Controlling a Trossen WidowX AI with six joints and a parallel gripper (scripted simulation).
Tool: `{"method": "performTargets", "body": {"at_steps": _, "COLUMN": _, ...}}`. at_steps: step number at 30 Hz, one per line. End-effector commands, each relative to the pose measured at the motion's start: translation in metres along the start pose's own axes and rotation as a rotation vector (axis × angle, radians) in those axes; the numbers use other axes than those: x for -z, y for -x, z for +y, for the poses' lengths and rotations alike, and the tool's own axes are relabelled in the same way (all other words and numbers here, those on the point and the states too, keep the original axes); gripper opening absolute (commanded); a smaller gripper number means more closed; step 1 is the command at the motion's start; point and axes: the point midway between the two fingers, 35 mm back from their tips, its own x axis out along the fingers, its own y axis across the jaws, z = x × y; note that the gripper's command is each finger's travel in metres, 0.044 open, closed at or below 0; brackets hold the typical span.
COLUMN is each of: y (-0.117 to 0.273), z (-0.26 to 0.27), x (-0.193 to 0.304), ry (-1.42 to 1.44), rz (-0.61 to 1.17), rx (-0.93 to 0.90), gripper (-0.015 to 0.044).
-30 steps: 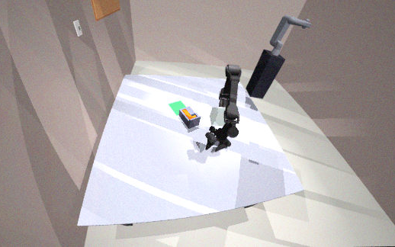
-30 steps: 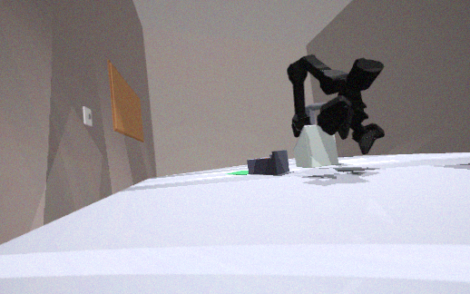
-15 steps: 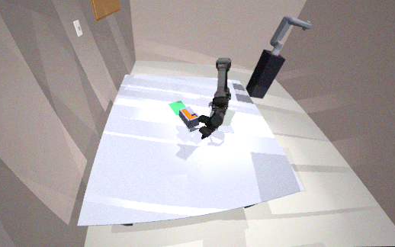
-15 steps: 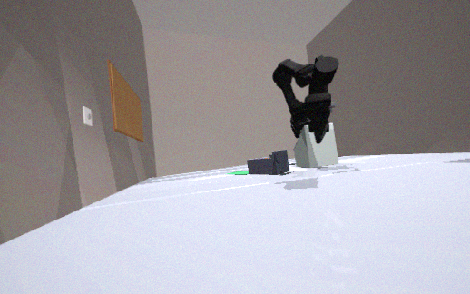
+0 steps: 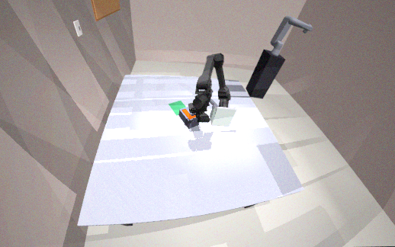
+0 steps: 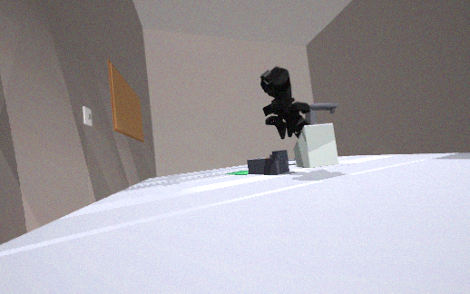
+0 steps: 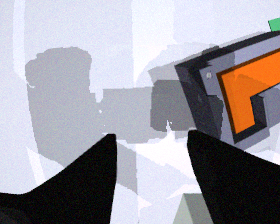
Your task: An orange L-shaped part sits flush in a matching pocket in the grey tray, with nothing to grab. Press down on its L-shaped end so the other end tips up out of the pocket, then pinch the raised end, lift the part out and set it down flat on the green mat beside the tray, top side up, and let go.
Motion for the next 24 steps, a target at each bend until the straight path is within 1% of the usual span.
{"method": "performTargets", "body": {"at_steps": 1, "y": 0.015, "z": -0.060, "x": -0.004, "ry": 0.377, "rz": 0.120, "rx": 0.018, "gripper": 0.0180}}
{"method": "performTargets", "body": {"at_steps": 12, "y": 0.012, "z": -0.060, "x": -0.004, "ry": 0.377, "rz": 0.120, "rx": 0.018, "gripper": 0.0180}}
{"method": "performTargets", "body": {"at_steps": 14, "y": -0.002, "z": -0.059, "x": -0.004, "ry": 0.377, "rz": 0.119, "rx": 0.018, "gripper": 0.0180}}
{"method": "performTargets", "body": {"at_steps": 19, "y": -0.056, "z": -0.063, "x": 0.004, "ry": 0.376, "rz": 0.120, "rx": 0.020, "gripper": 0.0180}}
{"method": "performTargets", "body": {"at_steps": 24, "y": -0.059, "z": -0.063, "x": 0.005, "ry": 0.376, "rz": 0.120, "rx": 0.021, "gripper": 0.0180}}
